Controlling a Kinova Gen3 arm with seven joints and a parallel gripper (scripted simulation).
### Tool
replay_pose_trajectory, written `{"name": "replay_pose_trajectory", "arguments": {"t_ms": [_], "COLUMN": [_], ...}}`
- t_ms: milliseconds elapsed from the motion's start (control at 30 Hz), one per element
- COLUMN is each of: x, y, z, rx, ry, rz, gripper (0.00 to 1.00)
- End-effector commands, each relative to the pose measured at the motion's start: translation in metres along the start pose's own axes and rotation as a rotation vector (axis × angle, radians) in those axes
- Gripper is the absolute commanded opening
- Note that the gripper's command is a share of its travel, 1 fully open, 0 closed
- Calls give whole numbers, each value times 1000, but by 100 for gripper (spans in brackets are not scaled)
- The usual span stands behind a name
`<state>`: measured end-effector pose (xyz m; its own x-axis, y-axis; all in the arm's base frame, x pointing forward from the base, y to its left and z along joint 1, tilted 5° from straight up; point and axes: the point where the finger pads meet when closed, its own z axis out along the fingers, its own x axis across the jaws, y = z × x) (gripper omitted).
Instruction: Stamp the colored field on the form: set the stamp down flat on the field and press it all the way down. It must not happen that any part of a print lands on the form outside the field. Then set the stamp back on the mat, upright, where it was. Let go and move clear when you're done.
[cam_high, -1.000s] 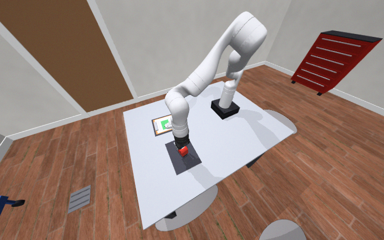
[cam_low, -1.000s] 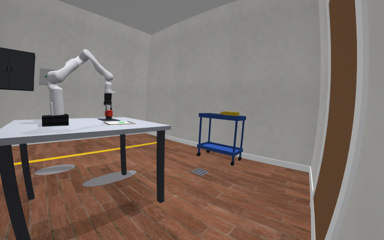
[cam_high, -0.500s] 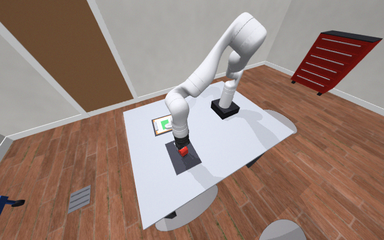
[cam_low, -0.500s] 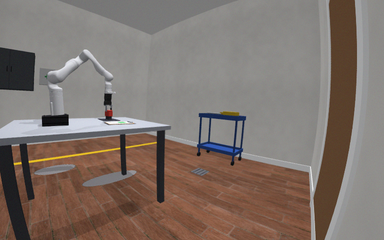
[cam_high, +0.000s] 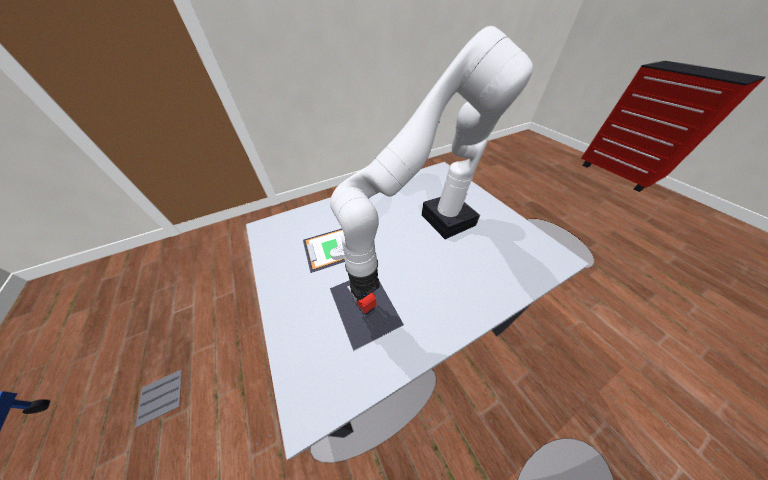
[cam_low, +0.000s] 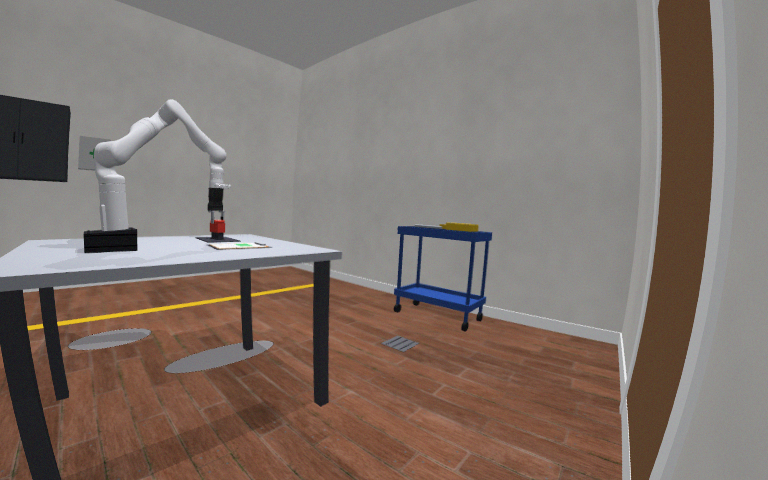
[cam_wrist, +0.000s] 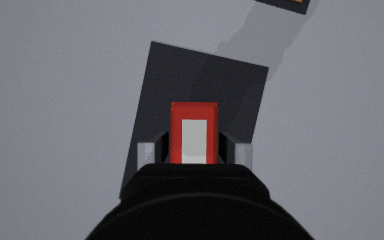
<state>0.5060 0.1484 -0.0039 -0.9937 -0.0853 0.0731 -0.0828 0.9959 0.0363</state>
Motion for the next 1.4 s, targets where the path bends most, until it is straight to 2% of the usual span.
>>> {"name": "replay_pose_trajectory", "arguments": {"t_ms": [0,1367], "x": [0,0], "y": [0,0], "z": [0,8], "rx": [0,0], "ry": [-1,-1], "rz": [0,0], "gripper": [100,100]}}
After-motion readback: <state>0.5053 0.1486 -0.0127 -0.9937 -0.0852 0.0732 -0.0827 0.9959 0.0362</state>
